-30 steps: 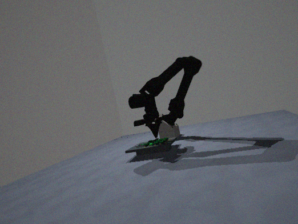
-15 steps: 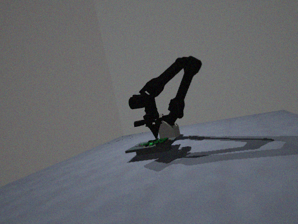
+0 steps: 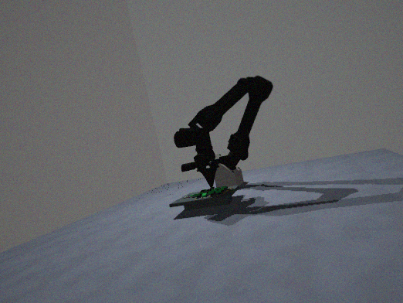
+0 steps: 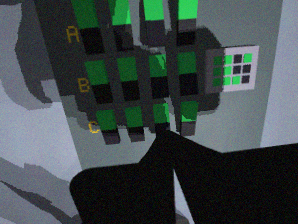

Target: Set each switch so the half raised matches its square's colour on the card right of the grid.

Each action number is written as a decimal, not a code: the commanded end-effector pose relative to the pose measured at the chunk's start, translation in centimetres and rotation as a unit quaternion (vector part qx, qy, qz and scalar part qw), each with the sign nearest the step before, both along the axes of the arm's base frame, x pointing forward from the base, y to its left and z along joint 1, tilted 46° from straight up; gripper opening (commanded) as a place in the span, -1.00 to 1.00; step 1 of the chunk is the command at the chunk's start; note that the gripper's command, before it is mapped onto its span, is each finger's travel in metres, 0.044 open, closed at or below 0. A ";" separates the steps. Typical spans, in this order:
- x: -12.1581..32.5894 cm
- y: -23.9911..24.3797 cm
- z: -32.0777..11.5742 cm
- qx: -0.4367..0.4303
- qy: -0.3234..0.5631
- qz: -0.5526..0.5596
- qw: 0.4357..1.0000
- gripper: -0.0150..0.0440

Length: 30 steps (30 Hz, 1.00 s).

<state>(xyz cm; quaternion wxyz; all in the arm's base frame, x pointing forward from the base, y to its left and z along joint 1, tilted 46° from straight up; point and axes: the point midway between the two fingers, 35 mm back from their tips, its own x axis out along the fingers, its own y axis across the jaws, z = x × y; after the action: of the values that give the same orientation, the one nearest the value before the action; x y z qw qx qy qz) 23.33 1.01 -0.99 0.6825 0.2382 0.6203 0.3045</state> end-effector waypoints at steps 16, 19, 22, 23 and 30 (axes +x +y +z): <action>0.0 0.2 -0.2 0.003 0.001 -0.002 1.000 -0.49; 0.0 0.3 -0.2 0.003 0.001 -0.002 1.000 -0.49; 0.0 0.3 -0.2 0.003 0.001 -0.002 1.000 -0.49; 0.0 0.3 -0.2 0.003 0.001 -0.002 1.000 -0.49; 0.0 0.4 -0.3 0.003 0.001 -0.002 1.000 -0.49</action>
<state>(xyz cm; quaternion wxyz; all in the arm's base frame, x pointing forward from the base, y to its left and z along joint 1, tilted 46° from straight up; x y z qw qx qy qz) 23.33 1.27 -1.26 0.6823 0.2381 0.6207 0.3042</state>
